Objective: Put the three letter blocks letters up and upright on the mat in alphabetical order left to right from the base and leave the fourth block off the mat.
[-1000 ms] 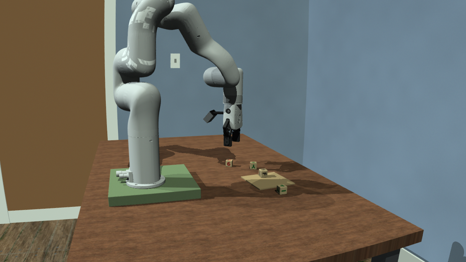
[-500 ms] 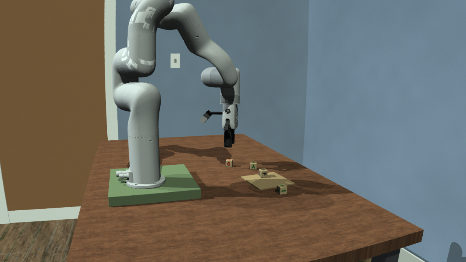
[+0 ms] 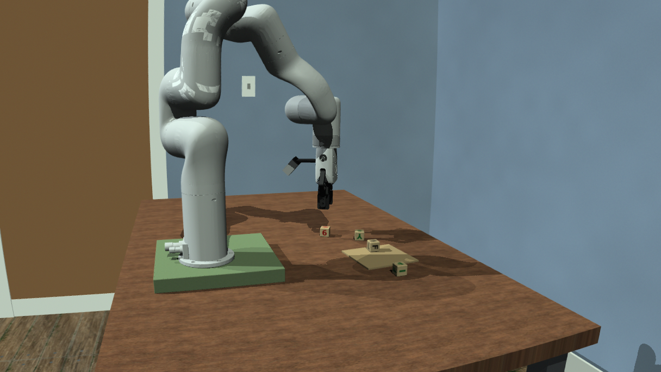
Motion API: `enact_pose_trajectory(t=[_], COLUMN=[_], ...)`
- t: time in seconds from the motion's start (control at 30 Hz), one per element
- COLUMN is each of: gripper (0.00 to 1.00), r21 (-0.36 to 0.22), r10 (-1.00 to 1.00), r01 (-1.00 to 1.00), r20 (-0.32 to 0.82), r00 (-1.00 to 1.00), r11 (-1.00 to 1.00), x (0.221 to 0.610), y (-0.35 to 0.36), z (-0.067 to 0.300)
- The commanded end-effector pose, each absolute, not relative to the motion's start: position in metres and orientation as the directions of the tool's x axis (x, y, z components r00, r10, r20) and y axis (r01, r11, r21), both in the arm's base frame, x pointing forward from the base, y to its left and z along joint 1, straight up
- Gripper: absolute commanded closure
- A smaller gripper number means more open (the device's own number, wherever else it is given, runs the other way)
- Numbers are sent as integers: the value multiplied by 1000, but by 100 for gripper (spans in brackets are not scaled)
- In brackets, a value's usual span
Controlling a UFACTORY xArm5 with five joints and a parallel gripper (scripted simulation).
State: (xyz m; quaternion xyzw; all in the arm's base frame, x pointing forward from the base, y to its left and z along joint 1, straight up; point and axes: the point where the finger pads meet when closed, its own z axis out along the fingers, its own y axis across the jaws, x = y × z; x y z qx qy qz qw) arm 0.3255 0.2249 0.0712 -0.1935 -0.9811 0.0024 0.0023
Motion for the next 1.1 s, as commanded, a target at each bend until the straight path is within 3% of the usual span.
enact_pose_trajectory(t=[0.0,1.07], gripper=[37,37], r21=[-3,-3], r10=[380,380], r01=[380,380], r20=[2,2], r00=[-925,-925], r11=[925,925], x=[327,326], y=[226,225], z=[72,65])
